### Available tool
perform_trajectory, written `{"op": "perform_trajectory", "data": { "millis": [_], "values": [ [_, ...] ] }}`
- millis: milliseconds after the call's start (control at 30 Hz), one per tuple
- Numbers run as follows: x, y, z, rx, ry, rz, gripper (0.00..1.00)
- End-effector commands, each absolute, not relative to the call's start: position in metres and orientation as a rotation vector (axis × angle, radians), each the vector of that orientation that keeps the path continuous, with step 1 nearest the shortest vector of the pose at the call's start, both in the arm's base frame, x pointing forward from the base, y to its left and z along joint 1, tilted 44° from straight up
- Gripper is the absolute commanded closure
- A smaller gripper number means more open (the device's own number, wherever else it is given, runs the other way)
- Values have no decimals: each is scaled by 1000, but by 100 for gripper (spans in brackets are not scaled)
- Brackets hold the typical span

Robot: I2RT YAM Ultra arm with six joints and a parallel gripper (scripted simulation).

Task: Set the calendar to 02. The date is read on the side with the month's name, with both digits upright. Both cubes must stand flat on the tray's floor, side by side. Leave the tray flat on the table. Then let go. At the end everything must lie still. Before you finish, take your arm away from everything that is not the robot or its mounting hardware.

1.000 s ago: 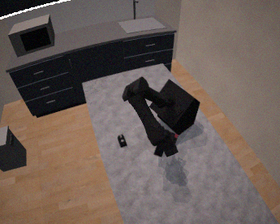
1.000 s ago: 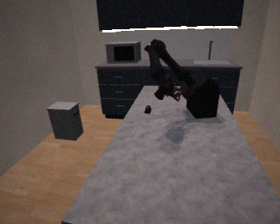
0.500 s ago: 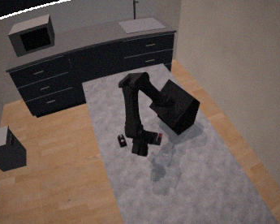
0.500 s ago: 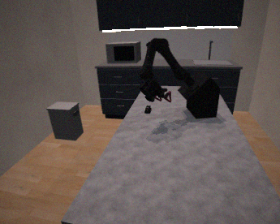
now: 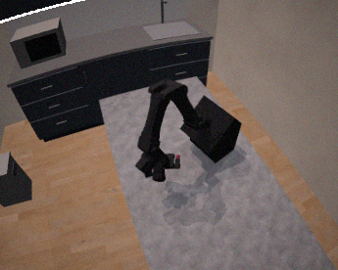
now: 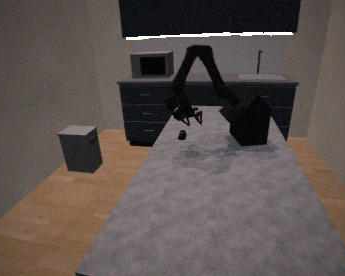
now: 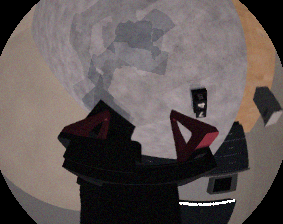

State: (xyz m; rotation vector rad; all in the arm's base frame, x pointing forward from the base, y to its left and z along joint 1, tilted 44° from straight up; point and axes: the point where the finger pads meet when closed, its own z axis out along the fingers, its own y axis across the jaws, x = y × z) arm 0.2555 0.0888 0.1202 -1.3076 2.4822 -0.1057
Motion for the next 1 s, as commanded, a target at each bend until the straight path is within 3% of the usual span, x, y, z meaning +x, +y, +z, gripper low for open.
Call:
{"op": "perform_trajectory", "data": {
  "millis": [0, 967],
  "values": [
    [274, 76, 138, -1439, 2271, -134, 0],
    [305, -20, 186, -1595, 1840, -518, 0]
  ]
}}
